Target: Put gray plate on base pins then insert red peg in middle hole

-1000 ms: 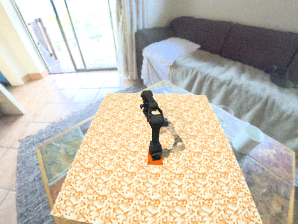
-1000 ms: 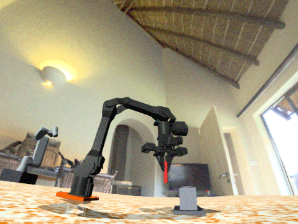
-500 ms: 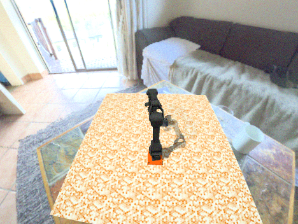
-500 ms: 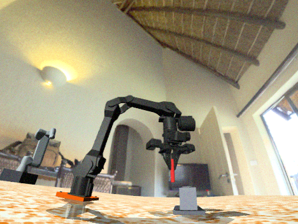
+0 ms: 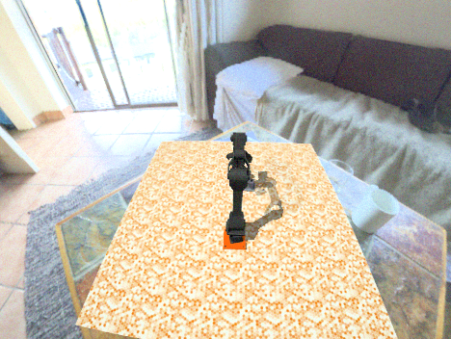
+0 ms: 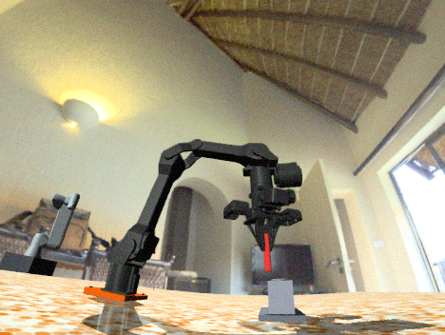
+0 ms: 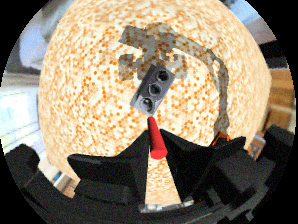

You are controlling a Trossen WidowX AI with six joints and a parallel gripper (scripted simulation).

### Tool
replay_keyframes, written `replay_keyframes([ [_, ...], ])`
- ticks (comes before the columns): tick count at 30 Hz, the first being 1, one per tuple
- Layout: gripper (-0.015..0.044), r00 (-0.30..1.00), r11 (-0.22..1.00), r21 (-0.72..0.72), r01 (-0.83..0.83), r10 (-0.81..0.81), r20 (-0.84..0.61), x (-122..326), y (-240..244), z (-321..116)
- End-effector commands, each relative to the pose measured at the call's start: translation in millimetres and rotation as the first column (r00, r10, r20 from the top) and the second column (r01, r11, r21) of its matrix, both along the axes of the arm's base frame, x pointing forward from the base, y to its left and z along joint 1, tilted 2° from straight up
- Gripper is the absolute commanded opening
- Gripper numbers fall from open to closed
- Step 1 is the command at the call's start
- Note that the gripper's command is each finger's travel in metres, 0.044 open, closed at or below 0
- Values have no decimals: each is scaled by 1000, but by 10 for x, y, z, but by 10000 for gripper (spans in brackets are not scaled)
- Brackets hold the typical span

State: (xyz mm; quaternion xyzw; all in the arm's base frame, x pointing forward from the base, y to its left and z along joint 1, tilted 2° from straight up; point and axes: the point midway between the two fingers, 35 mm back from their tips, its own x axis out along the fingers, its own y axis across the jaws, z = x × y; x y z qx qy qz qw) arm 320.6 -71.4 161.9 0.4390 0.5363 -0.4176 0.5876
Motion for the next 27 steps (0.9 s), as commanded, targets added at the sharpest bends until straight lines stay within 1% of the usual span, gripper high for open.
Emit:
replay_keyframes([
  [1,0,1000,1000,9,0,0,-13,20,-101,-38],
  [15,0,1000,1000,8,5,-5,-17,35,-521,-42],
  [27,0,1000,1000,8,5,-5,-18,30,-539,-43],
])
